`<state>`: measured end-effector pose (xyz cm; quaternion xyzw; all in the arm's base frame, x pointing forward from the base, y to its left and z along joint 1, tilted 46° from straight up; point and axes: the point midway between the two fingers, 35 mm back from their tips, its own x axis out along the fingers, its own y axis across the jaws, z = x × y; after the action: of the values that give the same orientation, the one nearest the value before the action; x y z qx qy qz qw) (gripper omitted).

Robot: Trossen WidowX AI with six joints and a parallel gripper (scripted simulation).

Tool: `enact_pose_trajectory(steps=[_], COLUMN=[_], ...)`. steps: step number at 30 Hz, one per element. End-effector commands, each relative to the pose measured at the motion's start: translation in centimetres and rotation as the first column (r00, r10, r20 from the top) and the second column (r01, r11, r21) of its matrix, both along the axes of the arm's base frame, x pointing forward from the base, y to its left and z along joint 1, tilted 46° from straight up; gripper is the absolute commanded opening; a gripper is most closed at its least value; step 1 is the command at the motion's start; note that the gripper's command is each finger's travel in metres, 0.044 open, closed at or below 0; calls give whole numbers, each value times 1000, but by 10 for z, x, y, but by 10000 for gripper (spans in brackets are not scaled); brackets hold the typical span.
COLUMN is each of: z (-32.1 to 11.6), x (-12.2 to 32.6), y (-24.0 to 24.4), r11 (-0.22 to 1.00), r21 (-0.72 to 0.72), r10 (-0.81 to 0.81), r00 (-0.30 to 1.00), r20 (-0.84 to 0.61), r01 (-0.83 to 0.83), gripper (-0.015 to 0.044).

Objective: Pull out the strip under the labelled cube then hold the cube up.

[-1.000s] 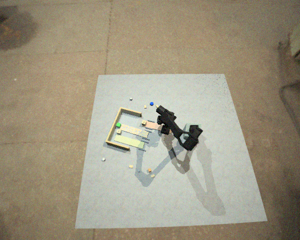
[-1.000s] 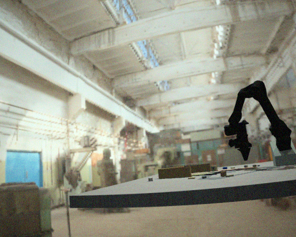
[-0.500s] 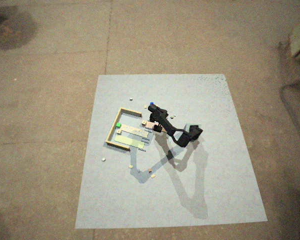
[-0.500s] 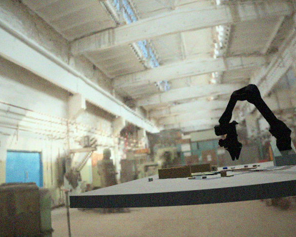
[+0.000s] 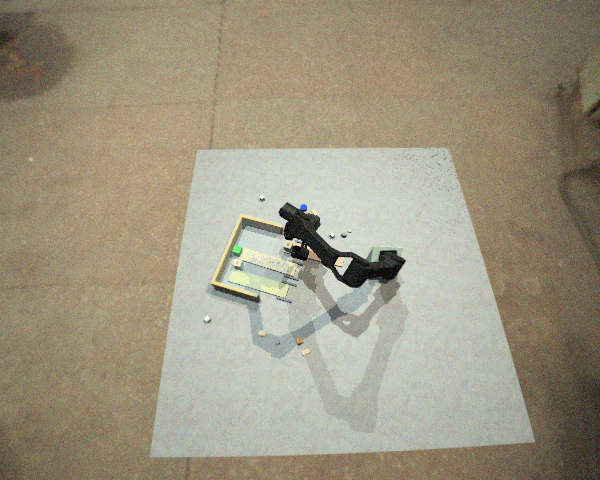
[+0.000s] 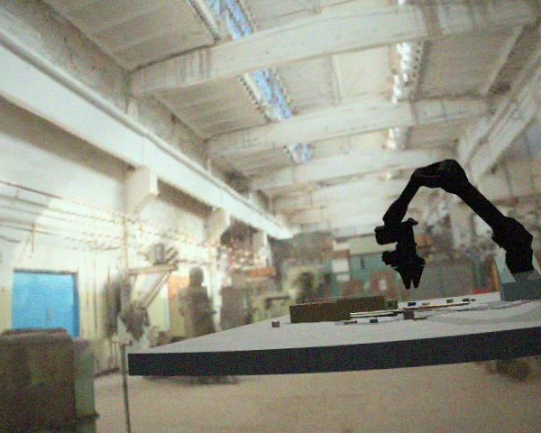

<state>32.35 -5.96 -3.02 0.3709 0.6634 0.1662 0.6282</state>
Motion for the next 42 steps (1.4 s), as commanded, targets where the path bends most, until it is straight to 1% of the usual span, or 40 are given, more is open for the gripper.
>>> enact_pose_trajectory(steps=[1,17,24,25,42], z=[-2,-5,-12,-13,-33], x=[15,72,73,73,75], y=[-3,-14,-8,-7,13], r11=[1000,1000,1000,1000,1000], r21=[7,7,6,6,7], r10=[-3,-3,-3,-3,-3], r00=[1000,1000,1000,1000,1000], r20=[-6,-3,-3,-3,-3], r01=[3,3,3,3,3], gripper=[440,440,256,250,250])
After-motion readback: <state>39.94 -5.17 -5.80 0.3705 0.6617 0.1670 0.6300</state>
